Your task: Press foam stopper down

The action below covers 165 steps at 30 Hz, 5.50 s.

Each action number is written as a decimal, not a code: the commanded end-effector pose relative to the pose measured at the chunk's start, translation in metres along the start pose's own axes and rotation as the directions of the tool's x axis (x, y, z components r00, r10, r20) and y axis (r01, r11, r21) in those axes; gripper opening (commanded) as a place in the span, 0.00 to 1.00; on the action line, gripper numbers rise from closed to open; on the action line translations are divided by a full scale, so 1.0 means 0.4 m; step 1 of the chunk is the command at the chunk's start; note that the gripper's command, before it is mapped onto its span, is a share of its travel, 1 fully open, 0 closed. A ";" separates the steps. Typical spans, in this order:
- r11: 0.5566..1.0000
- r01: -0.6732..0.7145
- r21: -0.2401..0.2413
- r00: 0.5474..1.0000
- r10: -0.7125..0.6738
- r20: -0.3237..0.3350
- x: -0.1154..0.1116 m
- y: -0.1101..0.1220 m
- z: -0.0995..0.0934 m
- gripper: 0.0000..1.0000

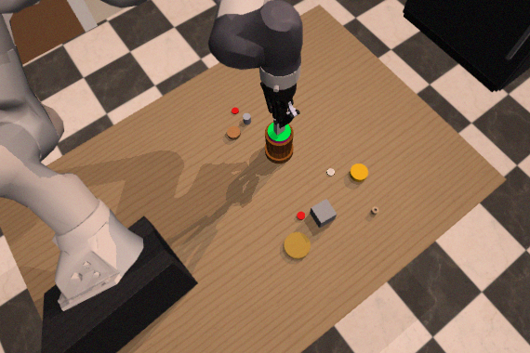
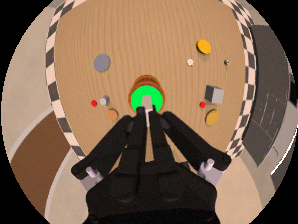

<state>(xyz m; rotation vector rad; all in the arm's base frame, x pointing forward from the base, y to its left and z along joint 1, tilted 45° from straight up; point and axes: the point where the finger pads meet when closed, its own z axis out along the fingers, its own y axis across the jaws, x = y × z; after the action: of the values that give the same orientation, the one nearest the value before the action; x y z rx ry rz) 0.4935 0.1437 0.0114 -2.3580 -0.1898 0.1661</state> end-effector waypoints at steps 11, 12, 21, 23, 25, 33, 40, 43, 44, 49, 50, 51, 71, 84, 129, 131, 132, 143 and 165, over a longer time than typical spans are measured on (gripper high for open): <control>1.000 0.003 0.002 1.000 -0.003 0.000 -0.003 -0.004 0.016 0.00; 1.000 0.003 0.002 1.000 -0.003 0.000 -0.003 -0.004 0.017 0.00; 1.000 0.003 0.002 1.000 -0.003 0.000 -0.005 -0.005 0.024 0.00; 1.000 0.003 0.002 1.000 -0.003 0.000 -0.006 -0.006 0.027 0.00; 1.000 0.003 0.002 1.000 -0.003 0.000 -0.006 -0.006 0.030 0.00; 1.000 0.003 0.002 1.000 -0.003 0.000 -0.008 -0.008 0.038 0.00; 1.000 0.003 0.002 1.000 -0.003 0.000 -0.011 -0.009 0.048 0.00; 1.000 0.003 0.002 1.000 -0.003 0.000 -0.012 -0.010 0.053 0.00; 1.000 0.003 0.002 1.000 -0.003 0.000 -0.012 -0.010 0.054 0.00; 1.000 0.003 0.002 1.000 -0.003 0.000 -0.013 -0.011 0.059 0.00; 1.000 0.003 0.002 1.000 -0.003 0.000 -0.014 -0.011 0.060 0.00; 1.000 0.003 0.002 1.000 -0.003 0.000 -0.014 -0.012 0.062 0.00; 1.000 0.003 0.002 1.000 -0.003 0.000 -0.020 -0.016 0.087 0.00; 1.000 0.003 0.002 1.000 -0.003 0.000 -0.023 -0.018 0.099 0.00; 1.000 0.003 0.002 1.000 -0.003 0.000 -0.026 -0.020 0.113 0.00; 1.000 0.003 0.002 1.000 -0.003 0.000 -0.026 -0.020 0.113 0.00; 1.000 0.003 0.002 1.000 -0.003 0.000 -0.026 -0.020 0.113 0.00; 1.000 0.003 0.002 1.000 -0.003 0.000 -0.026 -0.020 0.113 0.00; 1.000 0.003 0.002 1.000 -0.003 0.000 -0.026 -0.020 0.111 0.00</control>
<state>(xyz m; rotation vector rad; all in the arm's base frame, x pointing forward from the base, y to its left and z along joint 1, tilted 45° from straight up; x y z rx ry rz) 0.4857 0.1667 -0.0114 -2.3746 -0.1804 0.1373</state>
